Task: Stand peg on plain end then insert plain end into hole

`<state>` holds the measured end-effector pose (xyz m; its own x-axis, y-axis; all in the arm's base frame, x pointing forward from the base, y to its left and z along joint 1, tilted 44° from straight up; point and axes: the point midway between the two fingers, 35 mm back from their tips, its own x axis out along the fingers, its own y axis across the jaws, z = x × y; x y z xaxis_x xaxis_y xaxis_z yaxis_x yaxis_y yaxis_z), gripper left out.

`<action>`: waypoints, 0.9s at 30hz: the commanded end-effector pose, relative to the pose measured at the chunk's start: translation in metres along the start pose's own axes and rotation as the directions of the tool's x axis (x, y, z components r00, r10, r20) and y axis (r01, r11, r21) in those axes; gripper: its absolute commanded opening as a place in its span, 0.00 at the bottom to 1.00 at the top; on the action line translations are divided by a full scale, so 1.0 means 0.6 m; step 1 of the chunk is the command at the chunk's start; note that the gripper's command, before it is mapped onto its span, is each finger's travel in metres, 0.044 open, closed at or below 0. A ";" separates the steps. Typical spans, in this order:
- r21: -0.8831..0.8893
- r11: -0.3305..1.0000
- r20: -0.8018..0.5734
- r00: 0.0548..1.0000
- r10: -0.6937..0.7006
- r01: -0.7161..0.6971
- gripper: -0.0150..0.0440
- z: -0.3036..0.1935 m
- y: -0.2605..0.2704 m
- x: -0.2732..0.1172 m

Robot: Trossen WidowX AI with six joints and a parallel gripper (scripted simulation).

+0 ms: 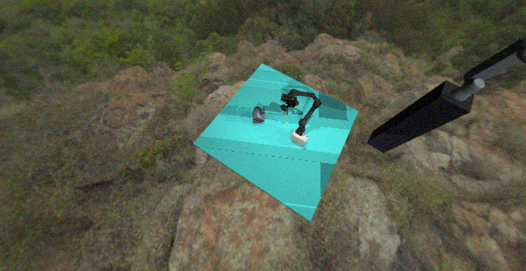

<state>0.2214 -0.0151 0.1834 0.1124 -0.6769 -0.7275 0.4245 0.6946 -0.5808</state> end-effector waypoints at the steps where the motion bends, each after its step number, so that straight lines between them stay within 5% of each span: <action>1: 0.085 0.996 0.005 1.000 -0.001 0.000 1.00 0.001 -0.001 0.001; 27: 0.682 0.732 0.005 1.000 -0.001 -0.003 1.00 0.001 -0.001 0.008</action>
<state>0.2220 -0.0180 0.1801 0.1119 -0.6770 -0.7274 0.8990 0.3809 -0.2161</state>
